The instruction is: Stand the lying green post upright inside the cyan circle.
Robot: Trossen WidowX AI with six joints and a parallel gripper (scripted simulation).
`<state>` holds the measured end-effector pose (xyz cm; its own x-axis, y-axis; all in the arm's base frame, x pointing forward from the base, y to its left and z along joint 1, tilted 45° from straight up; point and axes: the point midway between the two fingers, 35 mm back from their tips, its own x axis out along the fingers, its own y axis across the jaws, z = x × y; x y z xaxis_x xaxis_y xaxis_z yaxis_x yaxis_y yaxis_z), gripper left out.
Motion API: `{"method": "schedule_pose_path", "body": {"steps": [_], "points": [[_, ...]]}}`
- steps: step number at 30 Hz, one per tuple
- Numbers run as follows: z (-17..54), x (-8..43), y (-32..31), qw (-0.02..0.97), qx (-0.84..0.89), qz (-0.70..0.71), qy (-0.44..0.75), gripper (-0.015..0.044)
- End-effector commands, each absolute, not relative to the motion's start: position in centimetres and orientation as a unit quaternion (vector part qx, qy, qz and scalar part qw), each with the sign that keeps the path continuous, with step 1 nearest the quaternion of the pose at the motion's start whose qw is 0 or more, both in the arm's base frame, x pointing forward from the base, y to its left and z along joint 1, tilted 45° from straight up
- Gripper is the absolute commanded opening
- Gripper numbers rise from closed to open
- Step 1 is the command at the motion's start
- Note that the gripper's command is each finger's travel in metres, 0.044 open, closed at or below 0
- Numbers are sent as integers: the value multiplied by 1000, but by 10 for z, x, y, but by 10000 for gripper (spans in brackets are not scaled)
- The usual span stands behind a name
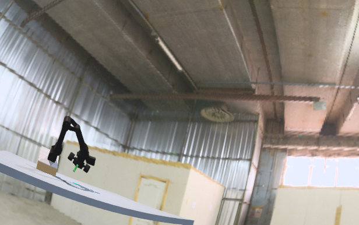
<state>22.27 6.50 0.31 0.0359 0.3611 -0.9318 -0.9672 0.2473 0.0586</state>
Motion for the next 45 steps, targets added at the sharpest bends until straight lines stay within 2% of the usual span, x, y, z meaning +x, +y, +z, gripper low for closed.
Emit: {"method": "schedule_pose_path", "body": {"steps": [1, 45], "points": [[6, 223, 65, 648, -329, 522, 446, 23], [25, 229, 60, 717, -340, 536, 288, 23]]}}
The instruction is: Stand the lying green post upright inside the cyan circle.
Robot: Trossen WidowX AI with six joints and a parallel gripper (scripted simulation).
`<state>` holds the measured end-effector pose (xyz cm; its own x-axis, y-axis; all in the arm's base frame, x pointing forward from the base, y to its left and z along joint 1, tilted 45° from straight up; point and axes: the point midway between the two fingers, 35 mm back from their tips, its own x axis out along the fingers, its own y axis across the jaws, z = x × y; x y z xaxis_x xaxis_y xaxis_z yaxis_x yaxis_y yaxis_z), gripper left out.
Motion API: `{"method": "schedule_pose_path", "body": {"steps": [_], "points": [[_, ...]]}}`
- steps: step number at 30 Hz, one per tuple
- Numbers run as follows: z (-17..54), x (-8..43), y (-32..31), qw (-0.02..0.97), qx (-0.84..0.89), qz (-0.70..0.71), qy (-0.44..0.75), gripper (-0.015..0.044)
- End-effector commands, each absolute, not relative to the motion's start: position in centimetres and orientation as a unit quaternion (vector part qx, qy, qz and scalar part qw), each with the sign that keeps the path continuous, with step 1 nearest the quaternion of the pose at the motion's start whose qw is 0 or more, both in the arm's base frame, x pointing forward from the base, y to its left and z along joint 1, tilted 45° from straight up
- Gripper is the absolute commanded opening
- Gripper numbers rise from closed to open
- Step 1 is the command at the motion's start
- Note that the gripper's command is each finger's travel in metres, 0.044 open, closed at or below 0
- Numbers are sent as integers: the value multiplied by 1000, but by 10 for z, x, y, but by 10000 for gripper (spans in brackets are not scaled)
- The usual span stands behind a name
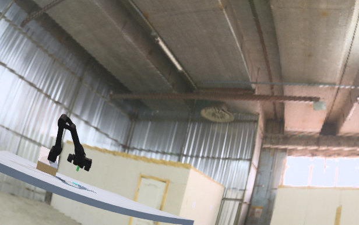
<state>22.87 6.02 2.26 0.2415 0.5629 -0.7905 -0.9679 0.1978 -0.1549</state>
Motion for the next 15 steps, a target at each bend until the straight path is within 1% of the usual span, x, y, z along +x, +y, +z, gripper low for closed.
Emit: {"method": "schedule_pose_path", "body": {"steps": [1, 15], "points": [[26, 229, 60, 718, -341, 536, 284, 23], [34, 230, 57, 735, -353, 532, 231, 23]]}}
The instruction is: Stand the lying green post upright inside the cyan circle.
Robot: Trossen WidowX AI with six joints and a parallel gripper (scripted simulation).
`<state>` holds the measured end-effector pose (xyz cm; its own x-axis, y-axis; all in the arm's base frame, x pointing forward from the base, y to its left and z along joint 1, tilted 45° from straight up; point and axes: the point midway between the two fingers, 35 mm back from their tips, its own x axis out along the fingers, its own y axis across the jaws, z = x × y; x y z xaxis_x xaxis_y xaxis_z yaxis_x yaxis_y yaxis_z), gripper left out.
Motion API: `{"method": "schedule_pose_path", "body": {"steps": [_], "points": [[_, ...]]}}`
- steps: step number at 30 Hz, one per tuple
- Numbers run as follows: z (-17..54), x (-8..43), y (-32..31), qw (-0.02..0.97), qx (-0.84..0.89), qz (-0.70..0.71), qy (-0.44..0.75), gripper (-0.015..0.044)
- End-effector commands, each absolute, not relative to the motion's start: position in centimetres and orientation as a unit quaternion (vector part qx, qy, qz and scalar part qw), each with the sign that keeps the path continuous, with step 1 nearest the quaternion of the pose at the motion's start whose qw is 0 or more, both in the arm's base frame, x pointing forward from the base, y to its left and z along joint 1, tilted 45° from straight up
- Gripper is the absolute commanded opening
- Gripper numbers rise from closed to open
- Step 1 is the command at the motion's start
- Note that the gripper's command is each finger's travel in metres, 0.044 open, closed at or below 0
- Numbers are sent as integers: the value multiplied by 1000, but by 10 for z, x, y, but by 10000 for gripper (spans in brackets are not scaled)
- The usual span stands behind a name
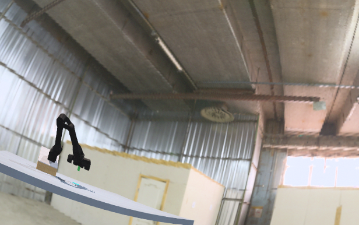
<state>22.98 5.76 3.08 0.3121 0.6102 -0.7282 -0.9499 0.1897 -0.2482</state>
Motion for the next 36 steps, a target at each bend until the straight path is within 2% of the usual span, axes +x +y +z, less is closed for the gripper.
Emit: {"method": "schedule_pose_path", "body": {"steps": [1, 19, 36], "points": [[34, 230, 57, 735, -353, 531, 229, 23], [33, 230, 56, 735, -353, 531, 229, 23], [-4, 237, 18, 732, -356, 532, 233, 23]]}}
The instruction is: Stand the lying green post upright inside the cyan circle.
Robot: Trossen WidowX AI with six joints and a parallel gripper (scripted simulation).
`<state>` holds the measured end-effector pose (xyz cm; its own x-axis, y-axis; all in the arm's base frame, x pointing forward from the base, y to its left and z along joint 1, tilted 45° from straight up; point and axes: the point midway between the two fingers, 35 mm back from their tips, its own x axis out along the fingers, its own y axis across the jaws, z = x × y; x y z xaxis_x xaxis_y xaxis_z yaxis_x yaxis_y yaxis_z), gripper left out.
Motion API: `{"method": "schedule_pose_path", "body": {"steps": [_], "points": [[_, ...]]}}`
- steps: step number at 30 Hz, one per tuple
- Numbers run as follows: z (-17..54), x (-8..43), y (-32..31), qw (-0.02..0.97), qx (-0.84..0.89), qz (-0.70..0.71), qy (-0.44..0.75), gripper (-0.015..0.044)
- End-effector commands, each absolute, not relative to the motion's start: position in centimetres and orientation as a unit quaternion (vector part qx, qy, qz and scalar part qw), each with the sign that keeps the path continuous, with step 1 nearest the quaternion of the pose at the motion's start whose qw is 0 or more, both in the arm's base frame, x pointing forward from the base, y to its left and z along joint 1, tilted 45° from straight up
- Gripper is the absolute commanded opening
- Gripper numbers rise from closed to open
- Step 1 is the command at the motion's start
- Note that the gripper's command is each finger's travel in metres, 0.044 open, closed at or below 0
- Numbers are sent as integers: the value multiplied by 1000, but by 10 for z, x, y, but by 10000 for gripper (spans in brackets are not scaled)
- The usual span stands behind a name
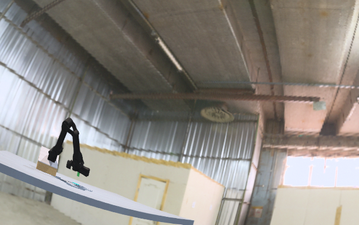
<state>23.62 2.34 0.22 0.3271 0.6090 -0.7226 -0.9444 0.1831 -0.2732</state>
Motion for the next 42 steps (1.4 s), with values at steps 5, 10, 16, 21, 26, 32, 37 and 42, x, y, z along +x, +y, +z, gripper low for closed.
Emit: {"method": "schedule_pose_path", "body": {"steps": [5, 10, 16, 21, 26, 32, 37, 42], "points": [[-15, 237, 7, 733, -355, 532, 233, 23], [-27, 235, -3, 734, -354, 532, 231, 23], [-33, 235, -8, 734, -353, 531, 231, 23], [-42, 236, -14, 734, -354, 531, 234, 23], [-42, 236, -14, 734, -354, 531, 234, 23], [-42, 236, -14, 734, -354, 531, 234, 49], [-42, 236, -14, 734, -354, 531, 234, 180], [-42, 236, -14, 734, -354, 531, 234, 311]]}}
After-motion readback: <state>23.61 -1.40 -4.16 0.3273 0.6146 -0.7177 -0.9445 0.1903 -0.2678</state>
